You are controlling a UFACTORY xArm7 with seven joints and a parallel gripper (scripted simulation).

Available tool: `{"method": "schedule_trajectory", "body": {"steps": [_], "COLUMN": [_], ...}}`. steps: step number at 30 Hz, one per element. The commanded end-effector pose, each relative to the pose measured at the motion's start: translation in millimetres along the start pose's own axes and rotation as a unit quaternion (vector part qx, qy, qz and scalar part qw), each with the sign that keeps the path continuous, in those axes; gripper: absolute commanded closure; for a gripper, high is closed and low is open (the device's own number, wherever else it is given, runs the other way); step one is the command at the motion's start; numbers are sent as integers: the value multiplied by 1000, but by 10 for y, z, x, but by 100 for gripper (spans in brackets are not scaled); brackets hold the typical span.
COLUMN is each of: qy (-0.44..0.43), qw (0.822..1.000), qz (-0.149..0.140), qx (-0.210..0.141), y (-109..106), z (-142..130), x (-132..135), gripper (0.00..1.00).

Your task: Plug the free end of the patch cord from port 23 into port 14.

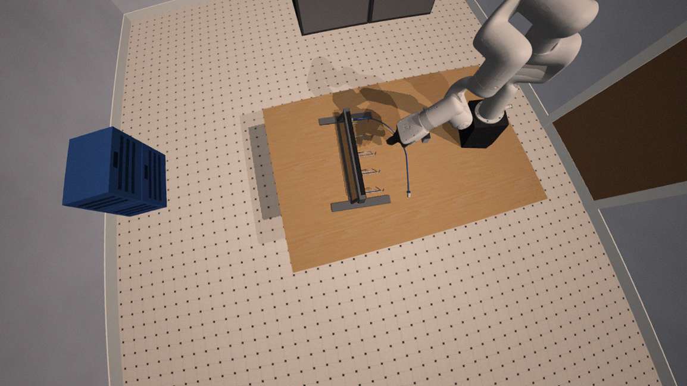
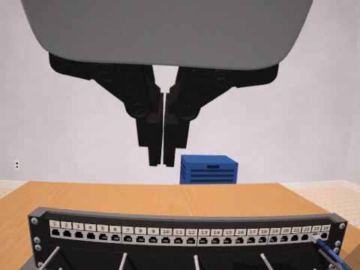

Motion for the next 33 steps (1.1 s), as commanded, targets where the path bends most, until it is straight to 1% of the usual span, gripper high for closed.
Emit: {"method": "schedule_trajectory", "body": {"steps": [1, 5, 10, 12, 18, 22, 27, 33], "qy": [1, 1, 1, 1, 1, 1, 1, 1], "qw": [1000, 1000, 1000, 1000, 1000, 1000, 1000, 1000], "qz": [1, 1, 1, 1, 1, 1, 1, 1], "qx": [-1, -1, -1, -1, -1, -1, -1, -1], "y": [-4, -5, -5, -5, -5, -5, -6, -6], "z": [-15, -24, -40, -40, -61, -71, -78, -80], "x": [-48, -174, -410, -410, -710, -863, -967, -986], "gripper": [100, 100, 100, 100, 100, 100, 100, 100]}}
Point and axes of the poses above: the point where the finger pads meet when closed, its own y axis out along the fingers, its own x axis across the jaws, z = x × y, the point moved 6 cm from there along -y, back along the fingers, and after that the axes turned 4 degrees about y, right-handed, at the moved point
